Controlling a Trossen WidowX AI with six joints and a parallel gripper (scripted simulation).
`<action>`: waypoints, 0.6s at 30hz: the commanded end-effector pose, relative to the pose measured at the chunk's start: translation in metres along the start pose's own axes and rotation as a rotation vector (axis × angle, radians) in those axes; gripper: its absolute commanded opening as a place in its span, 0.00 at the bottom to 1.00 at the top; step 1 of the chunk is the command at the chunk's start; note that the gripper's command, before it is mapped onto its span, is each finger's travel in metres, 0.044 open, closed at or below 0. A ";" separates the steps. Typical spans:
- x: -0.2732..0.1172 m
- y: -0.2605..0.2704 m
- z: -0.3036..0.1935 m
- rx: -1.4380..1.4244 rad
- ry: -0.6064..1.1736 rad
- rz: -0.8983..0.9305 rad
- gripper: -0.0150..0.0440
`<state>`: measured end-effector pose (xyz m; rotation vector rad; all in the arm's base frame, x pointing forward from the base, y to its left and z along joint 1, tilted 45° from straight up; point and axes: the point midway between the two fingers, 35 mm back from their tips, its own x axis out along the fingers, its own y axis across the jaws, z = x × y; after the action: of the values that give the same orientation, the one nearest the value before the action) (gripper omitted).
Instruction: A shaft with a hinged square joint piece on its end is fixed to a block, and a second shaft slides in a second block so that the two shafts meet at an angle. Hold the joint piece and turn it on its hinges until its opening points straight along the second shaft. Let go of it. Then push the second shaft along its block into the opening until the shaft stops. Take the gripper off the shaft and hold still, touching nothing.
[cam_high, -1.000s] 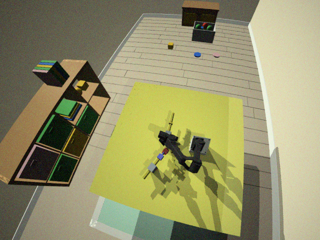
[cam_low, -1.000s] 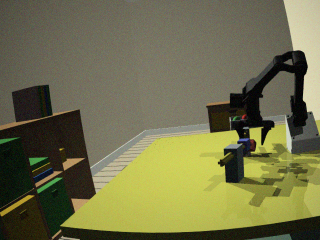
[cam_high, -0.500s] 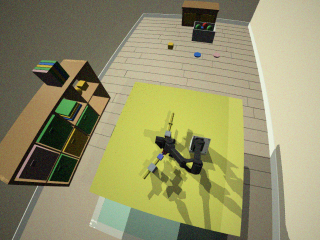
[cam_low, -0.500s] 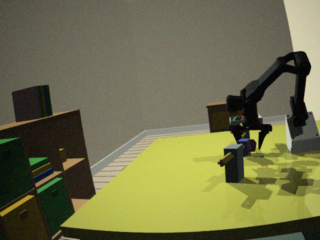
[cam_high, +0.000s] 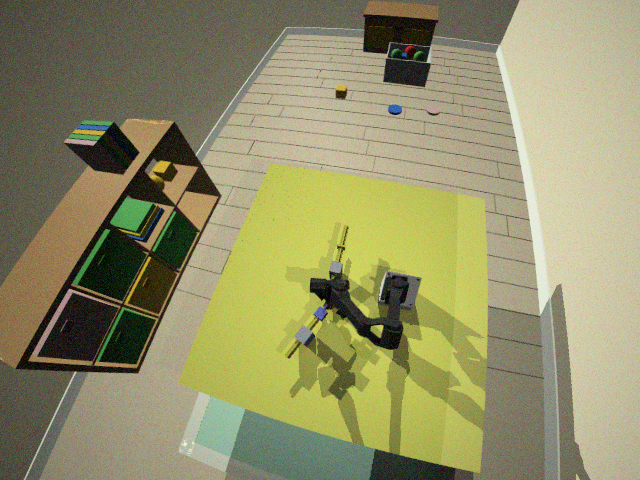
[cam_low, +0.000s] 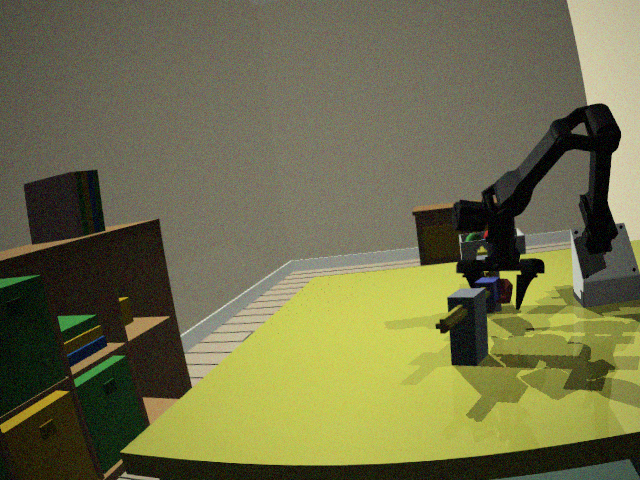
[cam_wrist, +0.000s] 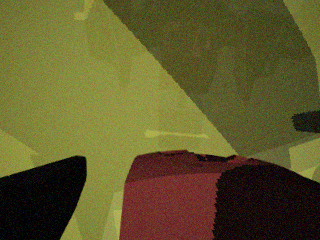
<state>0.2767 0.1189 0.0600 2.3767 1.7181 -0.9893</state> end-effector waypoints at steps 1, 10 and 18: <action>0.001 0.000 0.002 0.007 -0.005 0.002 0.87; 0.001 0.000 0.002 0.007 -0.005 0.002 0.56; 0.001 0.000 0.002 0.007 -0.005 0.002 0.56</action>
<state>0.2761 0.1197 0.0586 2.3766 1.7171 -0.9933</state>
